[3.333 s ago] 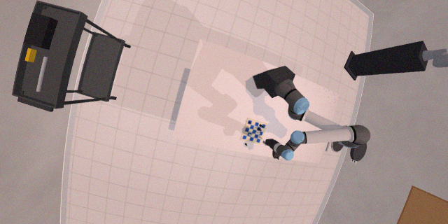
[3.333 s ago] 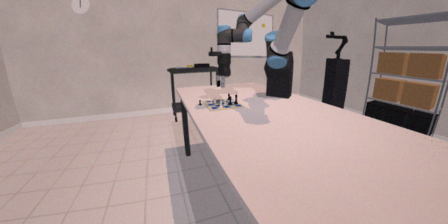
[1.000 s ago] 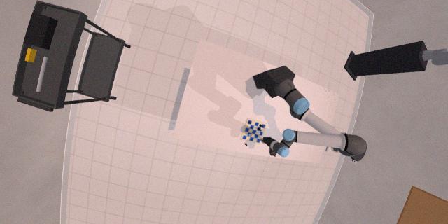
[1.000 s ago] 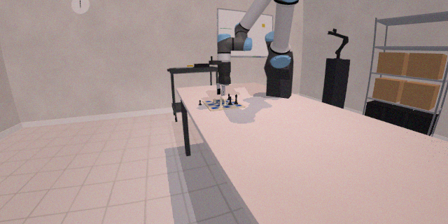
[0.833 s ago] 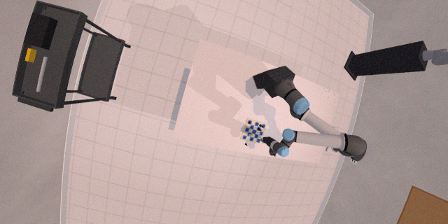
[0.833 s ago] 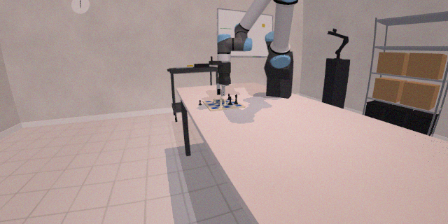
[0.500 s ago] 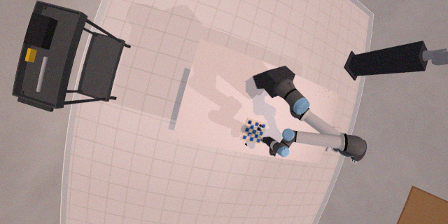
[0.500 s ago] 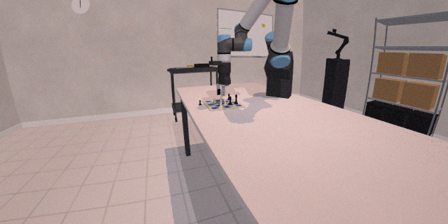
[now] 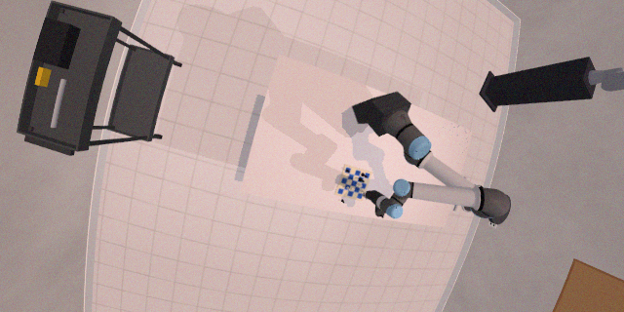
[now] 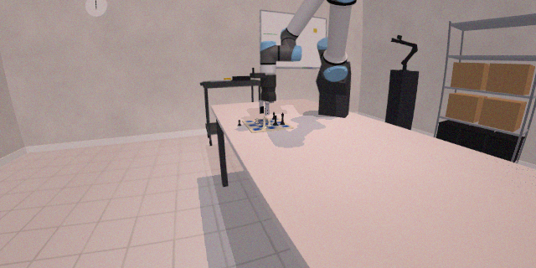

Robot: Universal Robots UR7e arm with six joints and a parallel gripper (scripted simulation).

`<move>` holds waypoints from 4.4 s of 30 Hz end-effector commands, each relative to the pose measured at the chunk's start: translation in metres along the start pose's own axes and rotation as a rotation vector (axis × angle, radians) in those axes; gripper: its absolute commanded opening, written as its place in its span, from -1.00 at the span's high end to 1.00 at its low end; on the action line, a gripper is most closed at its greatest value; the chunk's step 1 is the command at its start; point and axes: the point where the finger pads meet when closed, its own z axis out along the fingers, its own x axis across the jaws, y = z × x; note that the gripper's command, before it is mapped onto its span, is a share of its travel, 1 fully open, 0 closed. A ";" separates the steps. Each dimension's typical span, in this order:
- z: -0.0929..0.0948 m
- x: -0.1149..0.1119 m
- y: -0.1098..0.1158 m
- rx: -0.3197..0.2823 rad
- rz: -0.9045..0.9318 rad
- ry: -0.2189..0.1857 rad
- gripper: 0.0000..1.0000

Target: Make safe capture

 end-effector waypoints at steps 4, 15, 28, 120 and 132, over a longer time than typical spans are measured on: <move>0.000 0.000 0.000 0.001 0.000 0.000 -0.58; 0.001 0.000 0.000 0.001 0.000 0.000 -0.58; 0.021 0.000 0.000 0.001 -0.001 0.000 -0.58; 0.043 0.000 0.000 0.001 0.000 0.000 1.00; 0.027 0.000 0.000 0.001 -0.001 0.000 1.00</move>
